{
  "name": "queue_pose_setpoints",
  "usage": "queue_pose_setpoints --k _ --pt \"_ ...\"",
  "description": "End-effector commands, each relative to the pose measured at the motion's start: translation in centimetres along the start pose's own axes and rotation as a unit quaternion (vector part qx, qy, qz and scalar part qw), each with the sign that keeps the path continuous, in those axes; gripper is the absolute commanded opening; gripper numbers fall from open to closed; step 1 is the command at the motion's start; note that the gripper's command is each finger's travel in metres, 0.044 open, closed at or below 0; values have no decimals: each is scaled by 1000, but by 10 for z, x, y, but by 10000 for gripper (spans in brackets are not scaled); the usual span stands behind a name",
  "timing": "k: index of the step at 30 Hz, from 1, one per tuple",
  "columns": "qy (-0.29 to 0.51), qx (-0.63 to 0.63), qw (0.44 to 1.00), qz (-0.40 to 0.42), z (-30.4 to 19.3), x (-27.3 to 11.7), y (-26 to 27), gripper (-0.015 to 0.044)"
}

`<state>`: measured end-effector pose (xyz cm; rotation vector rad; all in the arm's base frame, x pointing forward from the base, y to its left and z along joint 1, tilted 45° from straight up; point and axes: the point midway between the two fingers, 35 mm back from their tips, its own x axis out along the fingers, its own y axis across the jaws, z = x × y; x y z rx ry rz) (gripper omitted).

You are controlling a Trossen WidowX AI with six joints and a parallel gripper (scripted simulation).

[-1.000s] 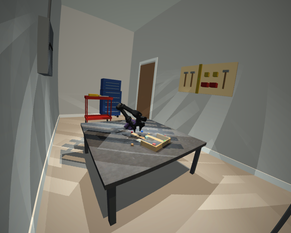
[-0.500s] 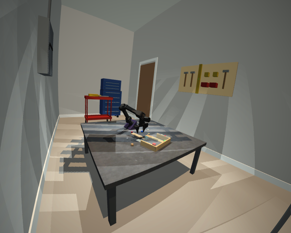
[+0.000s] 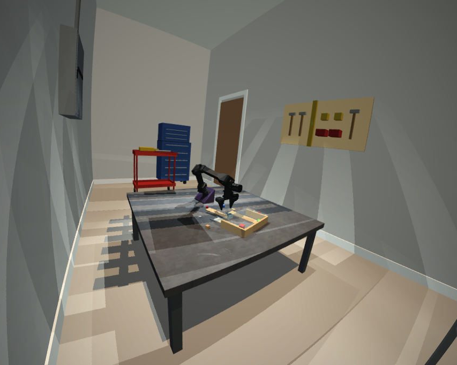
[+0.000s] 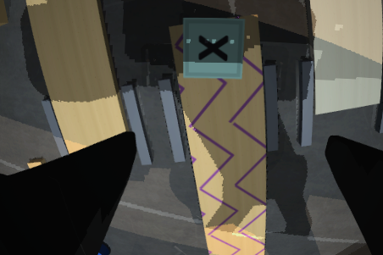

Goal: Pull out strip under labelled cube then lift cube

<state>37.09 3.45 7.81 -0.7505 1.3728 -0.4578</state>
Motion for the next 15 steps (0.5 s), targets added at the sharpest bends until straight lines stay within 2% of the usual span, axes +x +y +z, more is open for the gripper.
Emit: queue_pose_setpoints --k 1,9,15 --pt "1 1 1000 1 15 -2 4 440" --pt "0 1 1000 2 38 -5 9 440" --pt "0 1 1000 2 39 2 9 282"
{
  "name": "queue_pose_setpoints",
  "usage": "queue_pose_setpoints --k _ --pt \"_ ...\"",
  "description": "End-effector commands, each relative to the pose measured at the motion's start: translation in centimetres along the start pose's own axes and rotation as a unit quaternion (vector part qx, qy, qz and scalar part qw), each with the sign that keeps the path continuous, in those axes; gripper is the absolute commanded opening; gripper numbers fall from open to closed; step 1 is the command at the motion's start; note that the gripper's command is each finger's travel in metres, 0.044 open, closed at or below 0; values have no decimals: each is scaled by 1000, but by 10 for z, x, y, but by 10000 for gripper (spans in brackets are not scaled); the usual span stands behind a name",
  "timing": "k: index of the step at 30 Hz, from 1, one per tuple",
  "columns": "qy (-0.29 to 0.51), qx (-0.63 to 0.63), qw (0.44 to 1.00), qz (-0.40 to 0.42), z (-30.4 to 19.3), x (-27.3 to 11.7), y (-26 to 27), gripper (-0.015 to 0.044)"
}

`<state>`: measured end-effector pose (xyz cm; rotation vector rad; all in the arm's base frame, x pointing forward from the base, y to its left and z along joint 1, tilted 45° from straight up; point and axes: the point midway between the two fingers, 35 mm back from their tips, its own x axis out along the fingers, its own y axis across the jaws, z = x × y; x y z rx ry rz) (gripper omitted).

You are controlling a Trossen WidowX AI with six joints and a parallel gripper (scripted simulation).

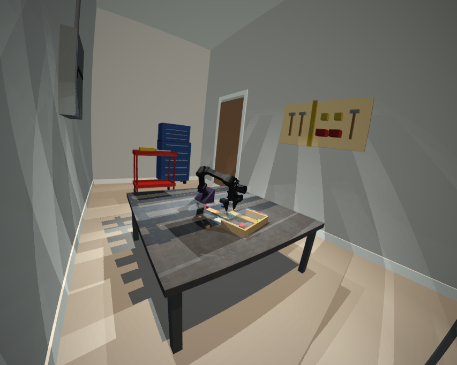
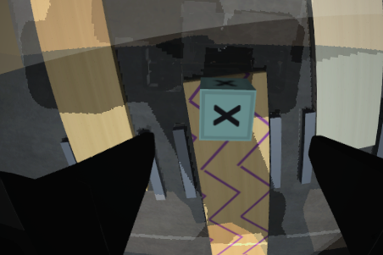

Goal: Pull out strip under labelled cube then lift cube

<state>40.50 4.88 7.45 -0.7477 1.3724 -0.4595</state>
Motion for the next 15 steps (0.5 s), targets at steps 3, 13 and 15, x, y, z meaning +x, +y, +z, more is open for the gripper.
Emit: queue_pose_setpoints --k 3,13,15 --pt "0 0 1000 2 3 9 1 250" --pt "0 0 1000 1 3 25 1 250" --pt "0 0 1000 1 3 29 1 250"
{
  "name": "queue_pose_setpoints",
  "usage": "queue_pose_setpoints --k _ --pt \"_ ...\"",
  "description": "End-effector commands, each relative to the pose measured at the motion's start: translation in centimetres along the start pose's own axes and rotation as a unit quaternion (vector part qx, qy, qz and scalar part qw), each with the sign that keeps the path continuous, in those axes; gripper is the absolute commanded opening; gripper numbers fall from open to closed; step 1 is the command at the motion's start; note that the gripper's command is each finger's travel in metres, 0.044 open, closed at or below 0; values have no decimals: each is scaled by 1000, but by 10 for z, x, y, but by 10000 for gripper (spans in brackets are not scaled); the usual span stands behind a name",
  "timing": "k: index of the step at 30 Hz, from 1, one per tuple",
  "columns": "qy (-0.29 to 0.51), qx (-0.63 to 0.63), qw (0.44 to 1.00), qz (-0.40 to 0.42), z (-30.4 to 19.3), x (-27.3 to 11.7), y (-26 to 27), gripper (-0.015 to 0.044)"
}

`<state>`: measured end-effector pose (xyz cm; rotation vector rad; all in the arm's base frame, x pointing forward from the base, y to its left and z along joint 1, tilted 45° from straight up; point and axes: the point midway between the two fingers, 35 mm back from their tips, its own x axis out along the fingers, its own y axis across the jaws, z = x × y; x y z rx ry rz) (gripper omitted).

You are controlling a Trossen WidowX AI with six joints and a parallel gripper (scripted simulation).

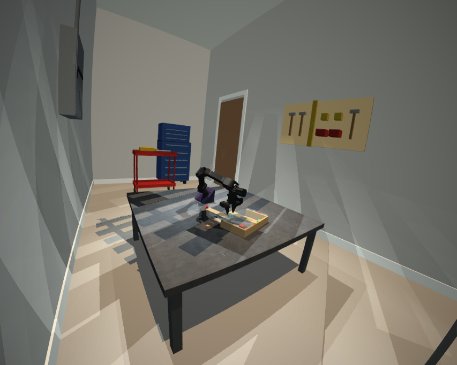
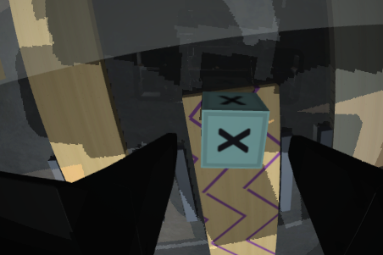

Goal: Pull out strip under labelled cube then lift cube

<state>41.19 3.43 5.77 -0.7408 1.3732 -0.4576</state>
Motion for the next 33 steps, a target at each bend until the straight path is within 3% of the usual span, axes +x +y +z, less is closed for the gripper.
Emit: queue_pose_setpoints --k 1,17,21,28,31,33 --pt "0 -2 1000 -2 0 7 0 250" --pt "0 -2 1000 -3 -1 29 -1 250" --pt "1 0 1000 -1 -1 27 -1 145" --pt "1 0 1000 -1 -1 27 -1 98" --pt "1 0 1000 -1 -1 26 -1 20" --pt "1 0 1000 -1 -7 21 1 0"
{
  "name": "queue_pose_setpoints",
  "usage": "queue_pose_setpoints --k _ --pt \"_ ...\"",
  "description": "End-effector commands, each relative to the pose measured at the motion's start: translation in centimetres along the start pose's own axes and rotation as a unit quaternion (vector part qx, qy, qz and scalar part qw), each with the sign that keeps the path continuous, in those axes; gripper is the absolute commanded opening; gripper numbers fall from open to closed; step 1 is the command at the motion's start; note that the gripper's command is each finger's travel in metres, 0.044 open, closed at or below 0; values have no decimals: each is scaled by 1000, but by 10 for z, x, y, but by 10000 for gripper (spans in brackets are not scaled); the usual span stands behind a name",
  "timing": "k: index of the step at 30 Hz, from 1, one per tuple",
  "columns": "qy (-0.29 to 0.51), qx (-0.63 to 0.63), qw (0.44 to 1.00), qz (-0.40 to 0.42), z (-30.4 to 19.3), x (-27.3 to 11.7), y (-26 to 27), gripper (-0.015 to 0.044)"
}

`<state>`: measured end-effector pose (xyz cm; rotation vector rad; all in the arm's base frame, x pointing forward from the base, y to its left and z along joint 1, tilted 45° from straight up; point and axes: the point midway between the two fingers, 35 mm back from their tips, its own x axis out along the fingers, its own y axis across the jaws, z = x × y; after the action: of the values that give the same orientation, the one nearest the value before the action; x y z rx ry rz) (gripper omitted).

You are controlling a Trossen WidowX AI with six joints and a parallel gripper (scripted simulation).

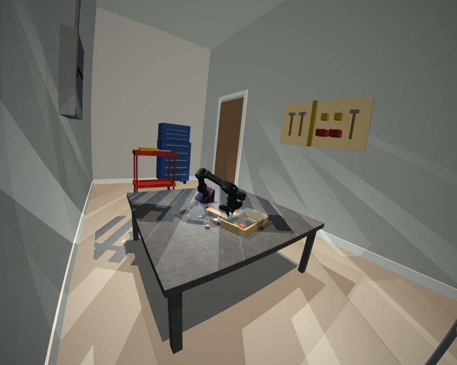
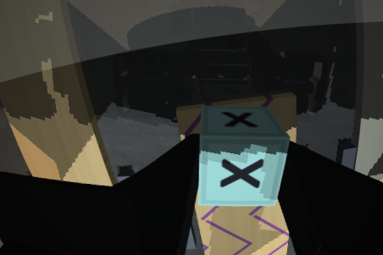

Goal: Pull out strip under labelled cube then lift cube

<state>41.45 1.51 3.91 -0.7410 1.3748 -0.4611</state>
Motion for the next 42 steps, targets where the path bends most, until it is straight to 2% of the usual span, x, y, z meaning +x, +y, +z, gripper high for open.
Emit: queue_pose_setpoints --k 1,12,17,30,34,39,42 --pt "-1 -1 1000 1 -10 -9 3 0" --pt "0 -4 1000 0 -58 -41 11 0" --pt "0 -4 1000 0 -61 -42 12 0" --pt "1 -5 1000 0 -108 -42 20 0" --pt "1 -5 1000 0 -110 -45 21 0" --pt "1 -5 1000 1 -110 -73 21 0" --pt "1 -5 1000 1 -110 -77 21 0"
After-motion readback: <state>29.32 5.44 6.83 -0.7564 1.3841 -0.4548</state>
